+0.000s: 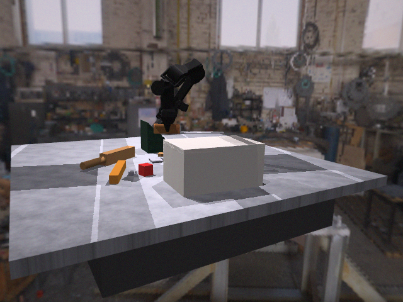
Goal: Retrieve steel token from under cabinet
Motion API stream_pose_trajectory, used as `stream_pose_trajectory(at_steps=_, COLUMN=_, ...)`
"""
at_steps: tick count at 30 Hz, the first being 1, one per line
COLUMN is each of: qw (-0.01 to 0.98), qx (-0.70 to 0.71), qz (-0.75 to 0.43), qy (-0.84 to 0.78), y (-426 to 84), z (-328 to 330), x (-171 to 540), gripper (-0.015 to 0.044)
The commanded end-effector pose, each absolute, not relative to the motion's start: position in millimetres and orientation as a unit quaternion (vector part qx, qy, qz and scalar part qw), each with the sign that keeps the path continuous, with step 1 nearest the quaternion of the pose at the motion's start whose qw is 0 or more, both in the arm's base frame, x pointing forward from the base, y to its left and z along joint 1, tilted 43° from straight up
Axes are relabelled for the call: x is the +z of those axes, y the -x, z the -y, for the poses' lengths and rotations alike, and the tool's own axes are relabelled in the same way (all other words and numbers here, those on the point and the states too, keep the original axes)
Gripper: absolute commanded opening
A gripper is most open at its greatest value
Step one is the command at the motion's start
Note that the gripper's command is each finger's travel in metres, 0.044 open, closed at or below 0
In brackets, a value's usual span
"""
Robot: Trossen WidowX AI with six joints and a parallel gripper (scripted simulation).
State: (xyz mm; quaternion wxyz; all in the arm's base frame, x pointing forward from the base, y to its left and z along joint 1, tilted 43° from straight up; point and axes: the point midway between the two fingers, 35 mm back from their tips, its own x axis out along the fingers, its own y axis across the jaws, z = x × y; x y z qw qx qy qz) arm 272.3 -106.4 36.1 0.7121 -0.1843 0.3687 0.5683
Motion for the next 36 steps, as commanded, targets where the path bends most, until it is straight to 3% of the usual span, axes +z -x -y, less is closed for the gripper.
stream_pose_trajectory(at_steps=1, qw=0.716, qx=0.564, qz=-0.367, qy=0.186, y=-270, z=116, x=31, gripper=0.0000)
stream_pose_trajectory(at_steps=36, qw=0.721, qx=0.554, qz=-0.382, qy=0.166, y=-264, z=122, x=24, gripper=0.0000)
